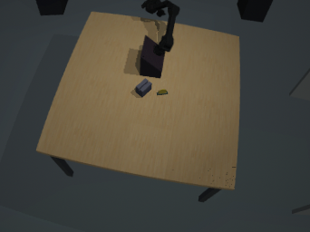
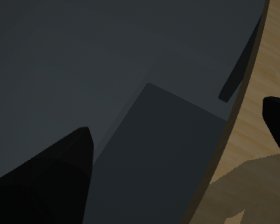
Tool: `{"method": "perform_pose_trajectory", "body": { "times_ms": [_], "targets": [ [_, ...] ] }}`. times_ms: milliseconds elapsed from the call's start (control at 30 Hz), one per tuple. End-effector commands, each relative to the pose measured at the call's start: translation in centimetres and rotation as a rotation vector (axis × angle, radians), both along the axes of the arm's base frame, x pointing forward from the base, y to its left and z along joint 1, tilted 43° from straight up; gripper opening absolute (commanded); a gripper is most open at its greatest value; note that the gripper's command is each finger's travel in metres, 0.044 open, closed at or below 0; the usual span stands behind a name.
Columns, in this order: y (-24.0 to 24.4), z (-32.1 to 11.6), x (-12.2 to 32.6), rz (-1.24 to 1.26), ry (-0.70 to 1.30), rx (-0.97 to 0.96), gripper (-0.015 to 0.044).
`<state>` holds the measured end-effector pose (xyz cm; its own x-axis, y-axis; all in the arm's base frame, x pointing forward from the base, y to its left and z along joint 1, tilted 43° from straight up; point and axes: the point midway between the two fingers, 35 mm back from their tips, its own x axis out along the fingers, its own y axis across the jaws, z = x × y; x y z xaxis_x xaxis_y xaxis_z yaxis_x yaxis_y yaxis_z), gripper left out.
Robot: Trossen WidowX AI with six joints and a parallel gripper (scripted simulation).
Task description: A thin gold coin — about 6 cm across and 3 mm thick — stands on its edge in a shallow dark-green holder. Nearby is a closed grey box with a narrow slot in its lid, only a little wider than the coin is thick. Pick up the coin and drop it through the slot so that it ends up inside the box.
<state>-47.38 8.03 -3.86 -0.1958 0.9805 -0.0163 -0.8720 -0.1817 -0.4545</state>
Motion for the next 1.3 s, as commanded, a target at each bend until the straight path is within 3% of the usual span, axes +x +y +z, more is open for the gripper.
{"method": "perform_pose_trajectory", "body": {
  "times_ms": [0, 267, 600, 967, 1267],
  "targets": [
    [-0.2, 0.0, 0.0, 0.008, -0.005, -0.001, 0.0374],
    [-11.6, 0.3, -2.1, 0.402, -0.096, -0.071, 0.0164],
    [-29.4, 0.6, 0.9, 0.919, -0.210, -0.221, 0.0161],
    [-45.3, 0.3, 13.5, 1.420, -0.488, -0.377, 0.0161],
    [-52.3, 0.1, 28.7, 1.724, -0.774, -0.531, 0.0161]
  ]
}}
